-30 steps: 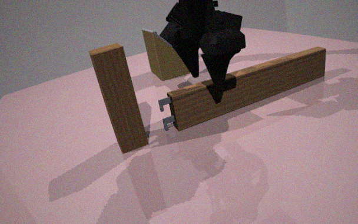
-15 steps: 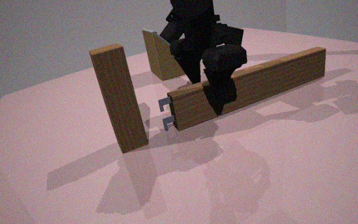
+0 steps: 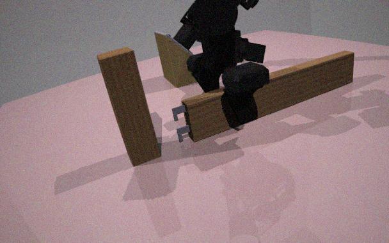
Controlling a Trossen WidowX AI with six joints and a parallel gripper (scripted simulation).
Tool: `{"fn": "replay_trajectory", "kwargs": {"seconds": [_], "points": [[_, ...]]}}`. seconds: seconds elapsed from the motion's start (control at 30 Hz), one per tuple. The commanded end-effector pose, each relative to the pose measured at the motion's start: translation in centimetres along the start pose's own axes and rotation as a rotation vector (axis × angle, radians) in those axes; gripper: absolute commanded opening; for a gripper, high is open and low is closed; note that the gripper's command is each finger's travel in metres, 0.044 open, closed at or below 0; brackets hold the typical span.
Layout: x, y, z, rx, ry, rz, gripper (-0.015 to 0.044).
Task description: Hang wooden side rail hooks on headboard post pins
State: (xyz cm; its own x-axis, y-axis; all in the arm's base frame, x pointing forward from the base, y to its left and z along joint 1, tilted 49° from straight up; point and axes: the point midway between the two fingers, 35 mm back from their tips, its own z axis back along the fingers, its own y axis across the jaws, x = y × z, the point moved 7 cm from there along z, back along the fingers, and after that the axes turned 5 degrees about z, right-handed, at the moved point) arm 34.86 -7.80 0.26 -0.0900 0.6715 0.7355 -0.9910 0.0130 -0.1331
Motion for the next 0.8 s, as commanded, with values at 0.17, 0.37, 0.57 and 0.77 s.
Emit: {"fn": "replay_trajectory", "kwargs": {"seconds": [0.17, 0.37, 0.57, 0.77], "points": [[0.09, 0.19, -0.51, 0.004, -0.006, -0.005, 0.0335], [0.09, 0.19, -0.51, 0.004, -0.006, -0.005, 0.0177], [0.09, 0.19, -0.51, 0.004, -0.006, -0.005, 0.0079], [0.09, 0.19, -0.51, 0.004, -0.006, -0.005, 0.0]]}}
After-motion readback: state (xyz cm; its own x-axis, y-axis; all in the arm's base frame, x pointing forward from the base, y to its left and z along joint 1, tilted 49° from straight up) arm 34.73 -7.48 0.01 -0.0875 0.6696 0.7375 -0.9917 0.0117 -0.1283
